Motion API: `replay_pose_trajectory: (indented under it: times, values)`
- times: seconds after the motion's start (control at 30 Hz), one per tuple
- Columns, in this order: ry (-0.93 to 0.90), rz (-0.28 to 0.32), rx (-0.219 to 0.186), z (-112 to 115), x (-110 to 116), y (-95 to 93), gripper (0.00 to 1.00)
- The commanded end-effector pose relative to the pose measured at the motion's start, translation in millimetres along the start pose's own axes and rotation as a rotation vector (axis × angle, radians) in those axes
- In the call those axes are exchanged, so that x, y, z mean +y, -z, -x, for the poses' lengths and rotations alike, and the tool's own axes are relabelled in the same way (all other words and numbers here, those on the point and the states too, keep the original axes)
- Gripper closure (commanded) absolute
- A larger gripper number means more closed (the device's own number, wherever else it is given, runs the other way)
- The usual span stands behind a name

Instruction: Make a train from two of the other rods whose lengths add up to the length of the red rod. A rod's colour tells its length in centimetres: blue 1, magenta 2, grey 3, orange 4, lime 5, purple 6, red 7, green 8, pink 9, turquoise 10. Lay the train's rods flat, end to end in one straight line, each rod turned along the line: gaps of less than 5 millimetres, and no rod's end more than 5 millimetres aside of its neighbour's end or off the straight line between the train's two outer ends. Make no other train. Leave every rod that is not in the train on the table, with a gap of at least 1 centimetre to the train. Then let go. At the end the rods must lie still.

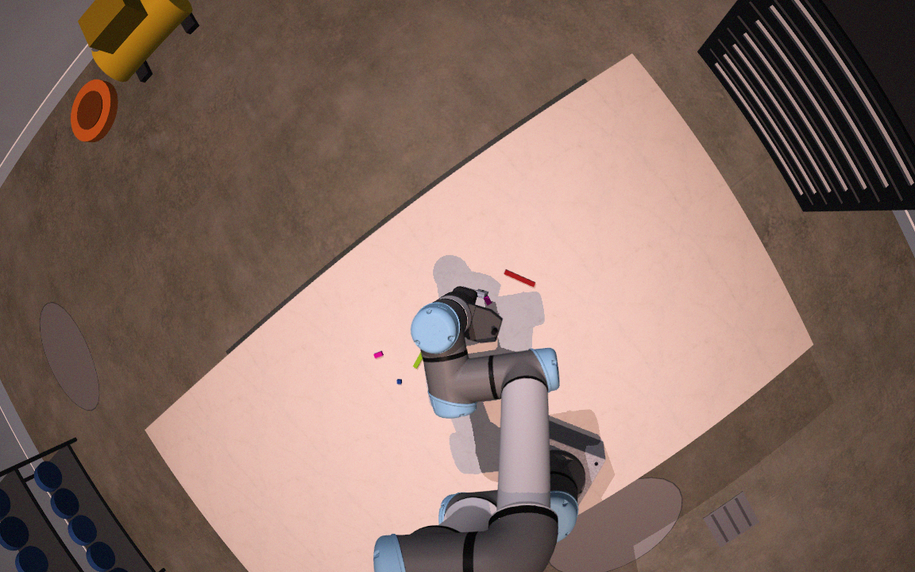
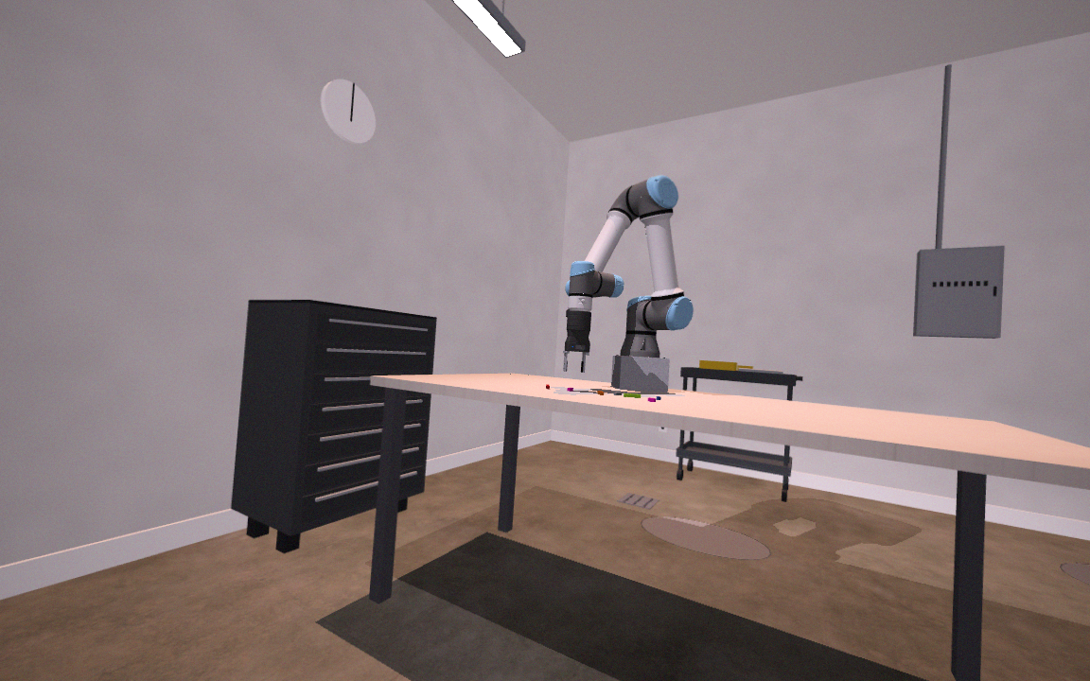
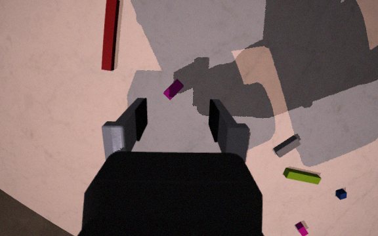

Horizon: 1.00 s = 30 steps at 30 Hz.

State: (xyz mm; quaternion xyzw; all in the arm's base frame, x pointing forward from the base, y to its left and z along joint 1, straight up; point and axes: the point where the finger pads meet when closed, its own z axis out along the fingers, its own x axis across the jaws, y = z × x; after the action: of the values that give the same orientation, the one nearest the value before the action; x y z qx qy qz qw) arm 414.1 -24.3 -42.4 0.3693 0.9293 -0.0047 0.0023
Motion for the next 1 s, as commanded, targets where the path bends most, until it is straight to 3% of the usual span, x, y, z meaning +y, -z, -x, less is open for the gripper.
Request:
replay_pose_trajectory:
  times: [0.0, 0.97]
  values:
    - [0.167, 0.006, 0.001, 3.8, -3.0, 0.4, 0.0]
    - [1.08, 0.006, -0.002, 17.7, -8.1, 0.3, 0.0]
